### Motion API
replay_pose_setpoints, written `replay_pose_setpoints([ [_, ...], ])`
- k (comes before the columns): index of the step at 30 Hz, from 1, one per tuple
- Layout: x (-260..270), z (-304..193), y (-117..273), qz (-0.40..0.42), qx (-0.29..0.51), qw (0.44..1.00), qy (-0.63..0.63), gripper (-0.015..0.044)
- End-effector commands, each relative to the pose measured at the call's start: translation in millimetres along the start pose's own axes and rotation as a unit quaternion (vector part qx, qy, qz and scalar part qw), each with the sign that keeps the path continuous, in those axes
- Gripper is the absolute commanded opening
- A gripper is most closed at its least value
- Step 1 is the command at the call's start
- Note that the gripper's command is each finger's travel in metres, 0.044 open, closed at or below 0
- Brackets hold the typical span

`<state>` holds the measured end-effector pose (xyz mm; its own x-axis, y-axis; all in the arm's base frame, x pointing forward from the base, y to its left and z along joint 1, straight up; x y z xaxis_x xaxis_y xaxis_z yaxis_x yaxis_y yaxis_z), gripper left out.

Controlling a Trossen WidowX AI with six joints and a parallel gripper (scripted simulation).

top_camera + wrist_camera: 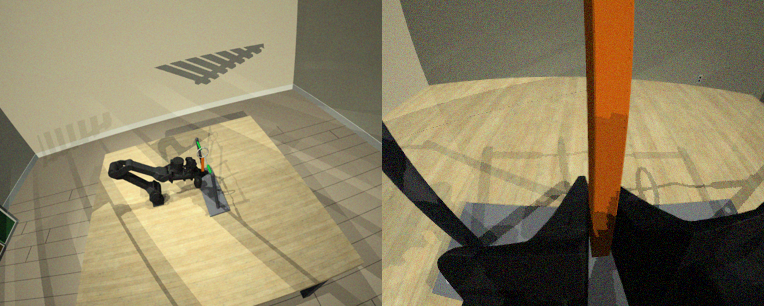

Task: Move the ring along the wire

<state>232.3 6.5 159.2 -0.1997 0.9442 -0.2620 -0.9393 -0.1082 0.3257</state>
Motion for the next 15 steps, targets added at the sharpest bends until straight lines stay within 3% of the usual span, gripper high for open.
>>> replay_pose_setpoints([
  [1,6.5,-0.1,0.3,-0.007,0.002,1.000,-0.008,-0.0150],
  [15,26.0,5.5,-0.8,-0.024,0.004,0.999,-0.028,-0.0150],
])
Point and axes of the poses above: the point midway between the two fingers, 35 mm back from their tips, its own y axis back along the fingers, its own x axis across the jaws, z = x × y, the point moved 7 cm from there along y, back along the fingers, and after that the axes turned 14 degrees about y, right-handed, at the moved point
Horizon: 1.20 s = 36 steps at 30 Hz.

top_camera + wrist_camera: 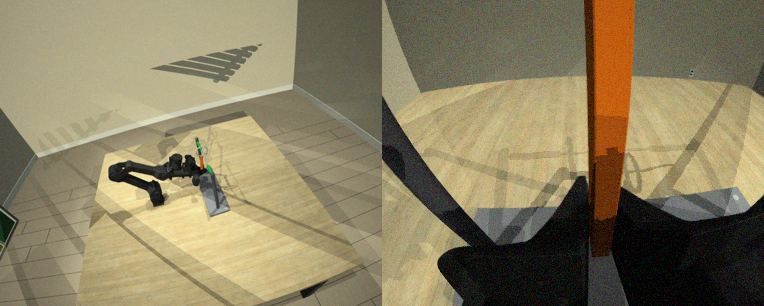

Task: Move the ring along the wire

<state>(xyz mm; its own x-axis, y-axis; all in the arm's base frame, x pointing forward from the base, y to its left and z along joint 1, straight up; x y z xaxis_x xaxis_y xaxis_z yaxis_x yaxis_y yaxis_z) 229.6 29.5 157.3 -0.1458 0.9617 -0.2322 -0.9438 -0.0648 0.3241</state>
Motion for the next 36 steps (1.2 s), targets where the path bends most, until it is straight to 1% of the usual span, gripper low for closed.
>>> replay_pose_setpoints([
  [1,4.6,1.0,0.0,-0.003,0.000,1.000,-0.004,-0.0150],
  [36,36.7,6.5,-1.7,-0.007,-0.003,1.000,-0.009,-0.0150],
])
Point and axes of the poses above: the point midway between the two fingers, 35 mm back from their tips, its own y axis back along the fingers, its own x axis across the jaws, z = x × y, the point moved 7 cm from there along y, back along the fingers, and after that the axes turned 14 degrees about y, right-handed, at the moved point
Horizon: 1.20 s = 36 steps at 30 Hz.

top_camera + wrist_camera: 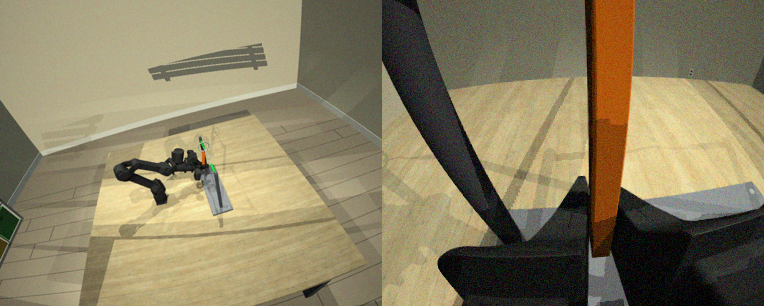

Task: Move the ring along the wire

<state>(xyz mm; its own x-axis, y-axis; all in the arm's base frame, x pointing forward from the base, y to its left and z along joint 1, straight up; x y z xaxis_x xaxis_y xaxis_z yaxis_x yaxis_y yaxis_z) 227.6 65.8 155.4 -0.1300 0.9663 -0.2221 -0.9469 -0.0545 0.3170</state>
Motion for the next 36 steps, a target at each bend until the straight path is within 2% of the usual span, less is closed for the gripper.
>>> replay_pose_setpoints([
  [1,1.4,-2.0,-1.1,-0.001,-0.001,1.000,-0.002,-0.0150],
  [13,5.7,-18.5,-6.9,-0.001,-0.001,1.000,-0.002,-0.0150],
  [36,5.8,-18.7,-6.9,-0.001,-0.001,1.000,-0.002,-0.0150],
])
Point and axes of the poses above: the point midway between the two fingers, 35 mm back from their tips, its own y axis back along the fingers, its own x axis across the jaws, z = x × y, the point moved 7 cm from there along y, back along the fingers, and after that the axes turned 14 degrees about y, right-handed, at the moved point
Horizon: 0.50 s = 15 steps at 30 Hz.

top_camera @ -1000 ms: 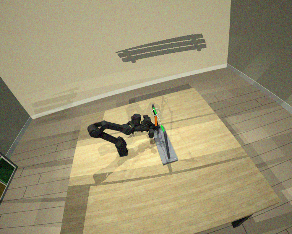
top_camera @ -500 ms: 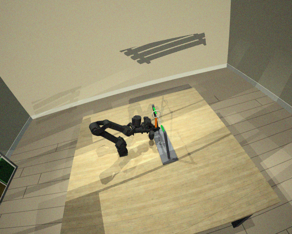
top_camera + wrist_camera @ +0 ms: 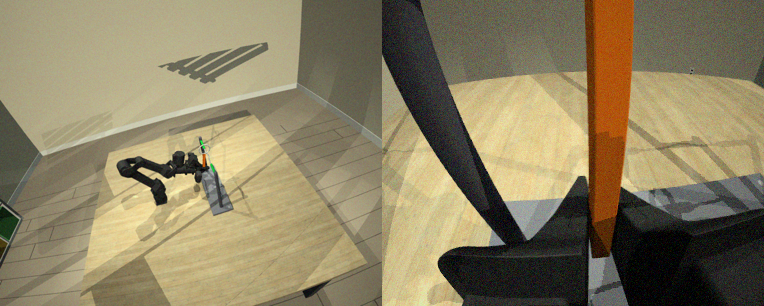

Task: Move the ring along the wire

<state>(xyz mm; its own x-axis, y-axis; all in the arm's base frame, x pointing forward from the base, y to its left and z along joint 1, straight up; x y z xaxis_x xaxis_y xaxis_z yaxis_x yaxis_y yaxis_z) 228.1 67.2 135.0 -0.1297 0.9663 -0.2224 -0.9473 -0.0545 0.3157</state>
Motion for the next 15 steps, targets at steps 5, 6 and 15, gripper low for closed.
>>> replay_pose_setpoints([
  [5,0.0,0.0,0.0,0.000,0.000,1.000,0.000,-0.0071],
  [6,0.0,0.0,0.0,0.000,0.000,1.000,0.000,-0.0045],
  [15,0.1,0.4,1.7,0.000,0.000,1.000,0.000,0.0160],
])
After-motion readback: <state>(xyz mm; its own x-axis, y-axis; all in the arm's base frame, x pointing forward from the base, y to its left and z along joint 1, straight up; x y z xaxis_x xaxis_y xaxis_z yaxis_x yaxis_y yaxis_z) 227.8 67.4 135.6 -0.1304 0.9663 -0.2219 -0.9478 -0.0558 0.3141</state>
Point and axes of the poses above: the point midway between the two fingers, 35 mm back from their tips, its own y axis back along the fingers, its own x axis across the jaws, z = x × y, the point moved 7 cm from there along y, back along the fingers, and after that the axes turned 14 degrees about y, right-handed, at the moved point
